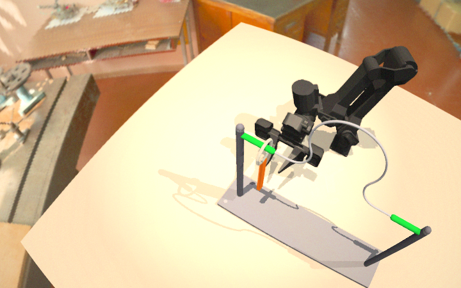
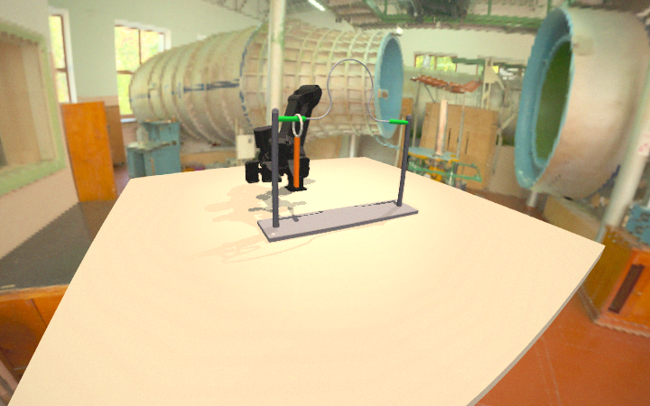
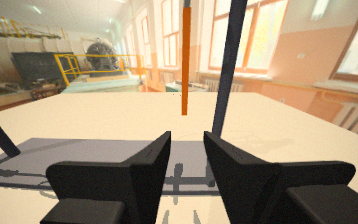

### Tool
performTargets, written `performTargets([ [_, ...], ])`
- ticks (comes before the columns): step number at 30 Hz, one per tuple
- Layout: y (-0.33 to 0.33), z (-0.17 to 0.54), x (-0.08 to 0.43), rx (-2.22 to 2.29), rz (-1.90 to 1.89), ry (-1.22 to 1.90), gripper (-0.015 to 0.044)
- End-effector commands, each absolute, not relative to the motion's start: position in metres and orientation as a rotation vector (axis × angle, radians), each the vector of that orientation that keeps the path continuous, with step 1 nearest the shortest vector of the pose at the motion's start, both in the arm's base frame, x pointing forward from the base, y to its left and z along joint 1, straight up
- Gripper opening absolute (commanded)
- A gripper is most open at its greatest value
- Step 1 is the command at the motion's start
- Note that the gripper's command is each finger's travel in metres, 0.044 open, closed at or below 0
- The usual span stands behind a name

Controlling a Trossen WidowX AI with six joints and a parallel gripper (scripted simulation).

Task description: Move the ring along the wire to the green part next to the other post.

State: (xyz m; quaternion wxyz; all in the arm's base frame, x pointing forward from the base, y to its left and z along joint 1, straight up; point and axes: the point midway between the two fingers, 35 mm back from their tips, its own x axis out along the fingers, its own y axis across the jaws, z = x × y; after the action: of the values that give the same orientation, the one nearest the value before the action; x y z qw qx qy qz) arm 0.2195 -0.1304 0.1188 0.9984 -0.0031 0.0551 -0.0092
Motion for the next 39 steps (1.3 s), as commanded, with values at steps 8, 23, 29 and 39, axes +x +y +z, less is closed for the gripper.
performTargets([
  [8, -0.131, 0.133, 0.231, -0.012, -0.024, 0.079, 0.0160],
  [23, -0.134, 0.133, 0.252, -0.013, -0.024, 0.080, 0.0160],
  [29, -0.135, 0.133, 0.261, -0.013, -0.024, 0.080, 0.0160],
  [39, -0.135, 0.132, 0.276, -0.013, -0.024, 0.078, 0.0160],
])
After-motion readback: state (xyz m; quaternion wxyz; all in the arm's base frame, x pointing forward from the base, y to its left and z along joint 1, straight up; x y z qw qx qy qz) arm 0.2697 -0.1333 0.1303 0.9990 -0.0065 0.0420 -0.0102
